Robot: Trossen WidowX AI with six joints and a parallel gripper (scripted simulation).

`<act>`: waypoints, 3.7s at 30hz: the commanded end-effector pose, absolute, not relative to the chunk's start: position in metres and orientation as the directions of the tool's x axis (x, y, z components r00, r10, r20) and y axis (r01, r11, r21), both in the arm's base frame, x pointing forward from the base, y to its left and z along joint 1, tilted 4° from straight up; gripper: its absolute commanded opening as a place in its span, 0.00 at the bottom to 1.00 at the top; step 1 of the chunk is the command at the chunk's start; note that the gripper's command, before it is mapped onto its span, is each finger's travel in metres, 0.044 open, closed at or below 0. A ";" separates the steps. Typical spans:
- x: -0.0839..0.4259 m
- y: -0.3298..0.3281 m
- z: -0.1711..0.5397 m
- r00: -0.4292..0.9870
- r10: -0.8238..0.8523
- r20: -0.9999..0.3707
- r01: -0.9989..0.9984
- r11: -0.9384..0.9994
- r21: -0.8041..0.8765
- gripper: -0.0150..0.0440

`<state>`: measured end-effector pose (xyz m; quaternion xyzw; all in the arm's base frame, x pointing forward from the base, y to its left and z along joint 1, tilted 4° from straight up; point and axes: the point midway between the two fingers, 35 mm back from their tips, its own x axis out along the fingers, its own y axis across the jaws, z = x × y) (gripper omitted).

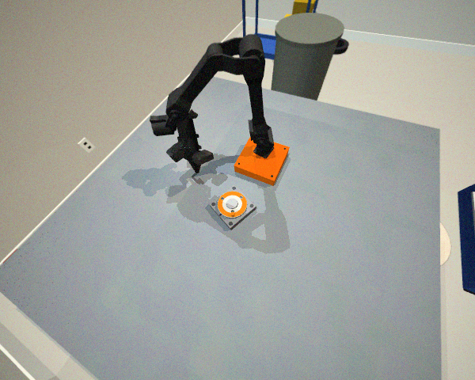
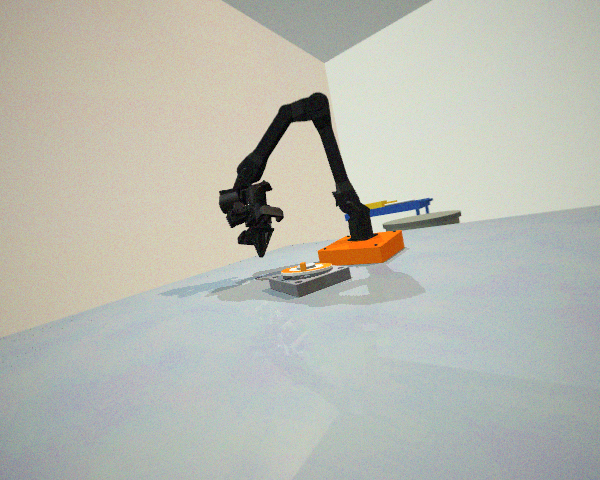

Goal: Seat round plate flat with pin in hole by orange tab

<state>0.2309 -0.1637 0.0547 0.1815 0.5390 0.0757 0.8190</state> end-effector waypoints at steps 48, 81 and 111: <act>0.292 0.077 0.059 0.084 0.043 -0.995 -0.167 0.986 0.029 0.25; 0.316 0.047 0.061 0.087 0.040 -0.995 -0.167 0.986 0.025 0.25; 0.308 0.031 0.107 0.086 0.039 -0.996 -0.167 0.986 0.024 0.25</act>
